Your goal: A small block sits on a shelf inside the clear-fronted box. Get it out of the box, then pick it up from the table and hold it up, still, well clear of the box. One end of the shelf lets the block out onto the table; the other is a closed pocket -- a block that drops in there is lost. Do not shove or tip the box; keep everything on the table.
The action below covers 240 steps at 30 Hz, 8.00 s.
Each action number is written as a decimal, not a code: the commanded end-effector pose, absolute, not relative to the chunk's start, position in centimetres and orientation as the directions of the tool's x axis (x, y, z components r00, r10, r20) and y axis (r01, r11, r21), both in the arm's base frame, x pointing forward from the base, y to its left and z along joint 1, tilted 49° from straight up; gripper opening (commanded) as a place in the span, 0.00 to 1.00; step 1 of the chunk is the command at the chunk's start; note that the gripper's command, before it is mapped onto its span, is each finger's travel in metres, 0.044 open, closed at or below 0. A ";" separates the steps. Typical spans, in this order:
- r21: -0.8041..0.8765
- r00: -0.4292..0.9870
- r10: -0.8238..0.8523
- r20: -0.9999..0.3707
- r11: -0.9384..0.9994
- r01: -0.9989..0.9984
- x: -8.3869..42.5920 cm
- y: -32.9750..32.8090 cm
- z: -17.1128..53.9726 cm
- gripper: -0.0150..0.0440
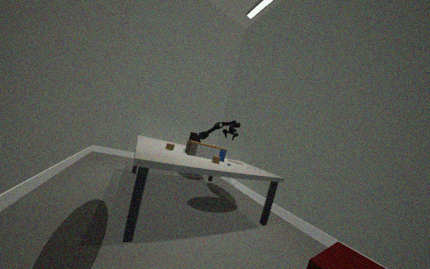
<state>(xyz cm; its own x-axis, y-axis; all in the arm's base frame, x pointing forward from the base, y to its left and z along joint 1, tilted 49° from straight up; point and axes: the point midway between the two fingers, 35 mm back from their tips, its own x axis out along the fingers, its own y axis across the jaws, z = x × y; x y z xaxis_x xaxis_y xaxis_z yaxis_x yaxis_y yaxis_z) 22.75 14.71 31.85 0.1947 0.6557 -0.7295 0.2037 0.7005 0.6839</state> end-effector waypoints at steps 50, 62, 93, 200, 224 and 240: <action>-0.048 -0.110 0.919 -0.378 0.099 0.994 29.6 2.5 -1.6 0.93; -0.048 -0.110 0.920 -0.376 0.099 0.994 29.4 4.0 -2.8 0.93; -0.048 -0.115 0.920 -0.375 0.104 0.993 29.0 6.8 -2.4 0.93; 0.621 0.018 0.816 -0.578 0.454 -0.639 27.2 10.3 11.7 0.74; -0.678 0.220 0.742 -0.634 -0.395 -0.620 26.0 11.3 14.1 0.74; -0.752 0.302 0.722 -0.622 -0.658 0.027 25.6 11.5 15.1 0.74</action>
<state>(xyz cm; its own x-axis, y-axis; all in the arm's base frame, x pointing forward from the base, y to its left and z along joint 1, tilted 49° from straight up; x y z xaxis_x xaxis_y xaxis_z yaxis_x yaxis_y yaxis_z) 26.38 11.59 14.97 0.2341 0.7497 -0.6190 -0.4764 -0.4666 -0.7452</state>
